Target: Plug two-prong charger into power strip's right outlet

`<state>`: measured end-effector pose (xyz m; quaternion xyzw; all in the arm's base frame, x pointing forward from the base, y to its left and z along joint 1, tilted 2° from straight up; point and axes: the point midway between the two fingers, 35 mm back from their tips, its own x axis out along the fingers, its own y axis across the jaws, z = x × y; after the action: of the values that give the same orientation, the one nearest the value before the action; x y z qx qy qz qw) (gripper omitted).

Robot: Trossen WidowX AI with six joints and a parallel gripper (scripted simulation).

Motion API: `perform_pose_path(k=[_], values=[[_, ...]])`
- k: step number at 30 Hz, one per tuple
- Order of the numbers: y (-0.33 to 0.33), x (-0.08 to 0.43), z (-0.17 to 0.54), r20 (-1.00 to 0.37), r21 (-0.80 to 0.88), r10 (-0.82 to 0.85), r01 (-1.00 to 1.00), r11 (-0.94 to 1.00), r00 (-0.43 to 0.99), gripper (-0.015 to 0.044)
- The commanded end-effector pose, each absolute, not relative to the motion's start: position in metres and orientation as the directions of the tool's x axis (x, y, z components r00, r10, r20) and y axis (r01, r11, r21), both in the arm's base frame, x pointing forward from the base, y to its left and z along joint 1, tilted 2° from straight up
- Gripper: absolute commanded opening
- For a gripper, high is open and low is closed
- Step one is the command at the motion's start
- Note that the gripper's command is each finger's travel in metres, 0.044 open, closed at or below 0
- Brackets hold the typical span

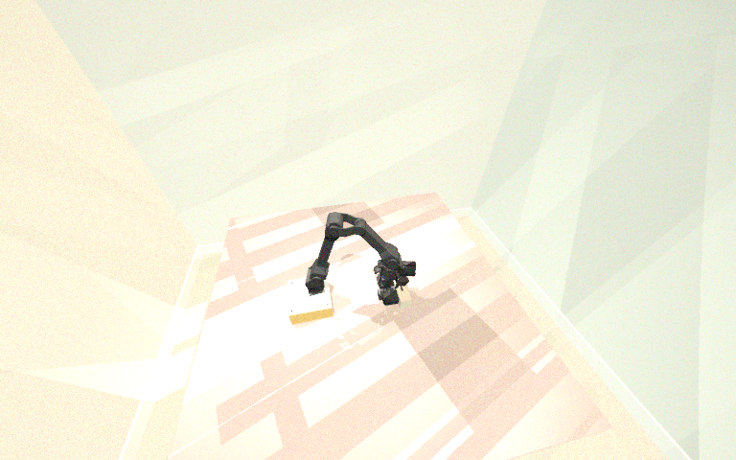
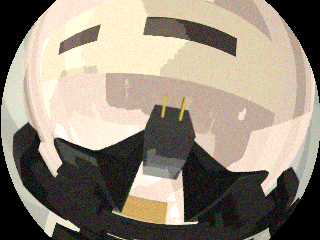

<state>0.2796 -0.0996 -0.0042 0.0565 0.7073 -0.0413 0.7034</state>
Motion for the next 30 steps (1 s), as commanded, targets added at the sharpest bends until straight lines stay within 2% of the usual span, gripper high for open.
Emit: perform_pose_path(k=[1, 30], values=[[-0.1011, 0.2828, -0.0045, -1.000, 0.018, 0.019, 0.132, 0.991, -0.006, 0.0000], [-0.1028, 0.2887, -0.0040, -1.000, 0.018, 0.019, 0.132, 0.991, -0.005, 0.0000]])
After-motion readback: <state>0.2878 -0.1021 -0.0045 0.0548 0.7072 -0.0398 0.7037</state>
